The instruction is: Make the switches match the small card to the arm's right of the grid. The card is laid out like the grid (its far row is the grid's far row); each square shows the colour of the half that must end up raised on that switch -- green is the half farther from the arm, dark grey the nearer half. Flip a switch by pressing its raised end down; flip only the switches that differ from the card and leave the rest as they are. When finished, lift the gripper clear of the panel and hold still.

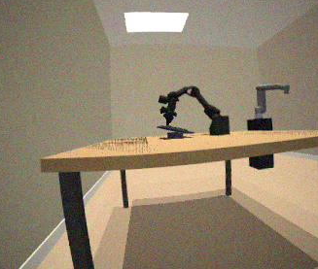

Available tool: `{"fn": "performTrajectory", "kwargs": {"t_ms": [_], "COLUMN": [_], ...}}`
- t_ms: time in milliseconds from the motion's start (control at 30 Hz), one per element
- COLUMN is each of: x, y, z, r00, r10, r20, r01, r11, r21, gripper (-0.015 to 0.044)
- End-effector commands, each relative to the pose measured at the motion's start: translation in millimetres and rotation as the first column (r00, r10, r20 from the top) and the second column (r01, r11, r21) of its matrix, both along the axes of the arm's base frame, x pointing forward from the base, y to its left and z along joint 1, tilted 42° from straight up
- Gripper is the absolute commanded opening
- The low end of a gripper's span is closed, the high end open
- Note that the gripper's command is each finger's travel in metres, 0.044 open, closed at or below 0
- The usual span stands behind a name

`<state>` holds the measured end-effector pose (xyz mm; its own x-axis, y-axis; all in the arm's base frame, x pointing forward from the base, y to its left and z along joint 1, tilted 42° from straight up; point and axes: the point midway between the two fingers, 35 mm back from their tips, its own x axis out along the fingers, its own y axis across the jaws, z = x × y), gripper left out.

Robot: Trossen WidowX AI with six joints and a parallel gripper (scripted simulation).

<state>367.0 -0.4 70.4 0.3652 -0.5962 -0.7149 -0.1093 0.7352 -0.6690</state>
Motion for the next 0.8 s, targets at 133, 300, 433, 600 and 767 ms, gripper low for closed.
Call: {"fn": "performTrajectory", "kwargs": {"t_ms": [133,300,433,600,767], "x": [1,1,-2,-20,-25], "y": [0,-1,6,39,43], "z": [-1,-2,6,44,39], "r00": [1.000,1.000,1.000,1.000,1.000], "r10": [0.004,0.004,-0.002,-0.014,-0.014], "r20": [0.000,0.000,-0.003,-0.022,-0.022], "r01": [-0.004,-0.004,0.002,0.014,0.014], "r11": [1.000,1.000,1.000,1.000,1.000], "r21": [0.002,0.002,0.003,0.002,0.003], "gripper": [0.0000,0.0000,0.0000,0.0000,0.0000]}}
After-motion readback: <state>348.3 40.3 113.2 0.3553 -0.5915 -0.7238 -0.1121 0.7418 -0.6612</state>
